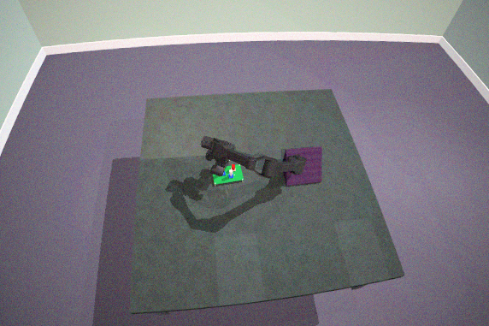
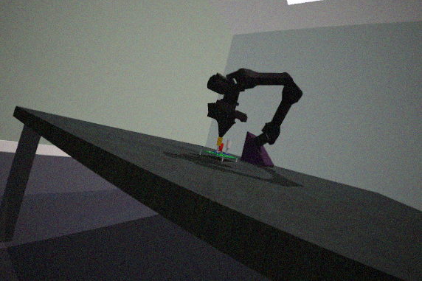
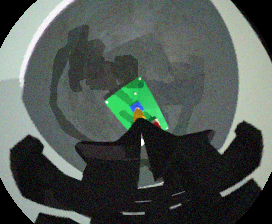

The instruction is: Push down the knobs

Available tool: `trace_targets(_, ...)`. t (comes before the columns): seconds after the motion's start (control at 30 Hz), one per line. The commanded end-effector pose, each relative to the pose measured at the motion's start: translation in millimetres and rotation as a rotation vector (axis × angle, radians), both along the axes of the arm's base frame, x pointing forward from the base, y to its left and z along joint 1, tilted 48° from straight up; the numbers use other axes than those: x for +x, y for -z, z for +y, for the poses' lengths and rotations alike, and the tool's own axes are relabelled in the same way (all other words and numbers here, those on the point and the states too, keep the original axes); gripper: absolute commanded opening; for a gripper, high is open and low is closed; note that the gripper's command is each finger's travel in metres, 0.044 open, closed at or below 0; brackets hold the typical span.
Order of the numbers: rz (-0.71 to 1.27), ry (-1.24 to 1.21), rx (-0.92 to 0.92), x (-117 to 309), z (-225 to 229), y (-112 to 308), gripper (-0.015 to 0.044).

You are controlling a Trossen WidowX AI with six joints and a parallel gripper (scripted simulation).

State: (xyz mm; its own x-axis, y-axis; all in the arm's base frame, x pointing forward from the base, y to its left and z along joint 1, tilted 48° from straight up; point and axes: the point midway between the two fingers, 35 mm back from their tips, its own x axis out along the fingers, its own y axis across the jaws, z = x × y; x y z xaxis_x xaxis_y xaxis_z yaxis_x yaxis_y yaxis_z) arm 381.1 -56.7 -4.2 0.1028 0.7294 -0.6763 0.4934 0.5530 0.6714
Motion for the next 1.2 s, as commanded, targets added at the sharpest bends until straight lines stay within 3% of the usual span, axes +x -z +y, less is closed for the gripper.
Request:
trace_targets(0.0, 0.000, -0.012, 0.008, 2, 9, 5, 0.0000)
trace_targets(1.17, 0.000, -0.012, 0.008, 3, 21, 16, 0.0000)
